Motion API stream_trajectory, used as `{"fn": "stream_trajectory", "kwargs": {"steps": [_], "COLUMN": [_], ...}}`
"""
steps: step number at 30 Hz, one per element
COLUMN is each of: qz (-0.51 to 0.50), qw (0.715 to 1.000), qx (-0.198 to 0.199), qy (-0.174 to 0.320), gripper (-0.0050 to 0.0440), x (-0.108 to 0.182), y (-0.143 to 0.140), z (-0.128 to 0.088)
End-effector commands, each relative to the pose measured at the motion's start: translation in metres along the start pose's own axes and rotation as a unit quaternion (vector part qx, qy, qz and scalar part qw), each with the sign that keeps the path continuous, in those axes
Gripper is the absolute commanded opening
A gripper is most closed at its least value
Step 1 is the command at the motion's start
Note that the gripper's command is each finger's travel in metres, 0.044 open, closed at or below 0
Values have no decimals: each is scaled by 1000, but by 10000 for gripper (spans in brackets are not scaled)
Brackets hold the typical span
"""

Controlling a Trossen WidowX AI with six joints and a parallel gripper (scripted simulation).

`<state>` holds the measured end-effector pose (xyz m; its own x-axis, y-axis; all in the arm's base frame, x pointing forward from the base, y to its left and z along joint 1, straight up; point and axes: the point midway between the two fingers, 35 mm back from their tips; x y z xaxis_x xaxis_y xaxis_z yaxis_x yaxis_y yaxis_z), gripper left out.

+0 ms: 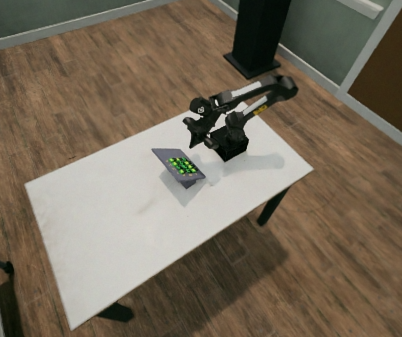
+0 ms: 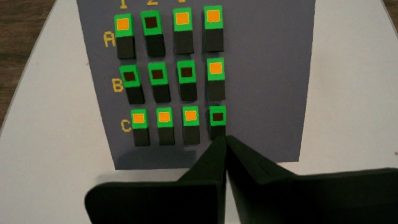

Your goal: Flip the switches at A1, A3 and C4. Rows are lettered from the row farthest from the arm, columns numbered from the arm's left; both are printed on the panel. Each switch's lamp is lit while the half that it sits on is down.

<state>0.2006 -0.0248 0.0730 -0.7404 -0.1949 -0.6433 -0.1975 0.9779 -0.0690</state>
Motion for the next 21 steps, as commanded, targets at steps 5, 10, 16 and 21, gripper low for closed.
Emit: {"fn": "stream_trajectory", "kwargs": {"steps": [5,10,16,21], "qz": [-1,-1,-1,-1], "qw": [1000,1000,1000,1000], "qx": [-4,-4,-4,-4], "qy": [12,13,13,13], "gripper": [-50,-50,-50,-50], "x": [3,3,3,3], "y": [0,0,0,1], "z": [33,33,35,43]}}
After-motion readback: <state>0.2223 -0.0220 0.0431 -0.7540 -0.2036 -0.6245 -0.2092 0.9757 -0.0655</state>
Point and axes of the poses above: the point midway between the two fingers, 35 mm back from their tips, its own z axis out along the fingers, its own y axis across the jaws, x = y × z, and after that the axes turned 6 degrees about -z, right-handed
